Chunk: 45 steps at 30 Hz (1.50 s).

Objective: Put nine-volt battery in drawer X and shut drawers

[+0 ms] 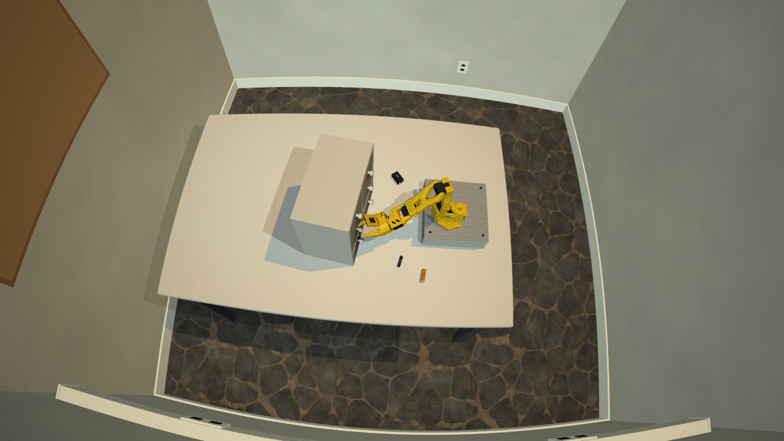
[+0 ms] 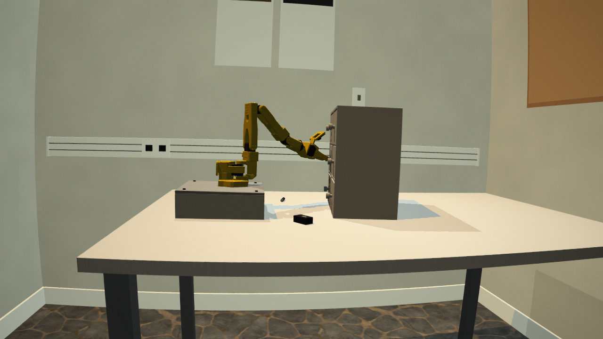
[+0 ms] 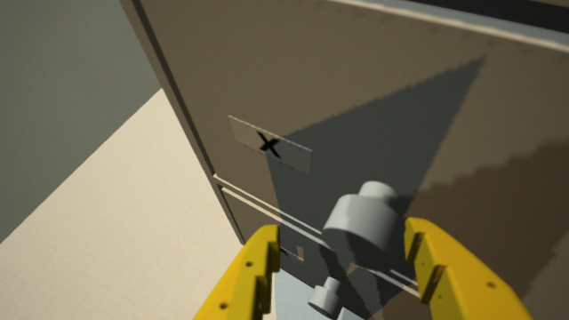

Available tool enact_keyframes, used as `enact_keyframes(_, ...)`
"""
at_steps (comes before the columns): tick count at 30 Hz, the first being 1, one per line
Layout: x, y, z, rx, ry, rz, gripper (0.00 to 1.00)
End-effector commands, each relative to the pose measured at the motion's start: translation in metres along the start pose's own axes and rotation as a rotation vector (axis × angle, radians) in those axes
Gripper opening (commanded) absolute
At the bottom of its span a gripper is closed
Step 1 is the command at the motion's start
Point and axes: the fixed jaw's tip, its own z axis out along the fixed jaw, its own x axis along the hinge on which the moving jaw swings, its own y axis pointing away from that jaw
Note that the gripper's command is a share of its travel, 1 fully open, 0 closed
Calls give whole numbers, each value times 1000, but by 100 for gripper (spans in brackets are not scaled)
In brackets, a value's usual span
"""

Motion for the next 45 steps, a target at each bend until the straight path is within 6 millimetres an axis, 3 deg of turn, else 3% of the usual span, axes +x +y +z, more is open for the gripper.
enact_keyframes(1,-12,-15,2,46,-39,22,21)
enact_keyframes(45,-16,-16,1,51,-39,24,21)
